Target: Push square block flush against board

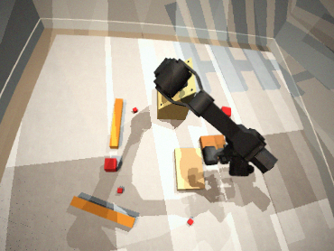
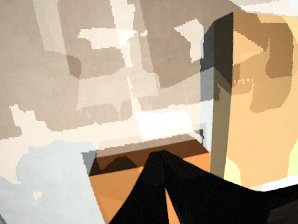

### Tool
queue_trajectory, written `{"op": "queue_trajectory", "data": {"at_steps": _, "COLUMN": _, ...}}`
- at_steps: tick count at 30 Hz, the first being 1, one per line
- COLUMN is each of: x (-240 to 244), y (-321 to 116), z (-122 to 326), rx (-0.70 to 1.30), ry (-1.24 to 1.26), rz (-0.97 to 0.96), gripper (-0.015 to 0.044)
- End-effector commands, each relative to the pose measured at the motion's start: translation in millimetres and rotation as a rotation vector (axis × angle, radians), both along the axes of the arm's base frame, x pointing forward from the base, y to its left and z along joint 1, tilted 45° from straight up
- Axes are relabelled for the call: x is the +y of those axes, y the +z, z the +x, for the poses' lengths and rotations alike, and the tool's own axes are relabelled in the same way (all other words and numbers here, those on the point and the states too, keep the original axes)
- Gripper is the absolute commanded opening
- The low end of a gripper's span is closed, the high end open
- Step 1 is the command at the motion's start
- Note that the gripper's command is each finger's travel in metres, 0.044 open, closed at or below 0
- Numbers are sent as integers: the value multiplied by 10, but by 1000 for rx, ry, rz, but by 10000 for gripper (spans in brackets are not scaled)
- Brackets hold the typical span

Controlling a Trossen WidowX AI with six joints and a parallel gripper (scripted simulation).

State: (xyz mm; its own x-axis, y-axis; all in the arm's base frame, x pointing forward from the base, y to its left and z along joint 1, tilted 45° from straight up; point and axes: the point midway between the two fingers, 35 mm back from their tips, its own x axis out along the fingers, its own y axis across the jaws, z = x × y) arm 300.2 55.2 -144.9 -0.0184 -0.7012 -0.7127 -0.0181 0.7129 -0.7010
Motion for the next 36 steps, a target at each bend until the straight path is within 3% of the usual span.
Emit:
{"op": "queue_trajectory", "data": {"at_steps": 1, "x": -74, "y": -125, "z": 21, "rx": 10, "ry": 11, "rz": 6, "gripper": 0}}
{"op": "queue_trajectory", "data": {"at_steps": 5, "x": -383, "y": -425, "z": 4, "rx": 11, "ry": 10, "rz": 2, "gripper": 0}}
{"op": "queue_trajectory", "data": {"at_steps": 36, "x": -373, "y": -425, "z": -379, "rx": 13, "ry": 10, "rz": 4, "gripper": 0}}
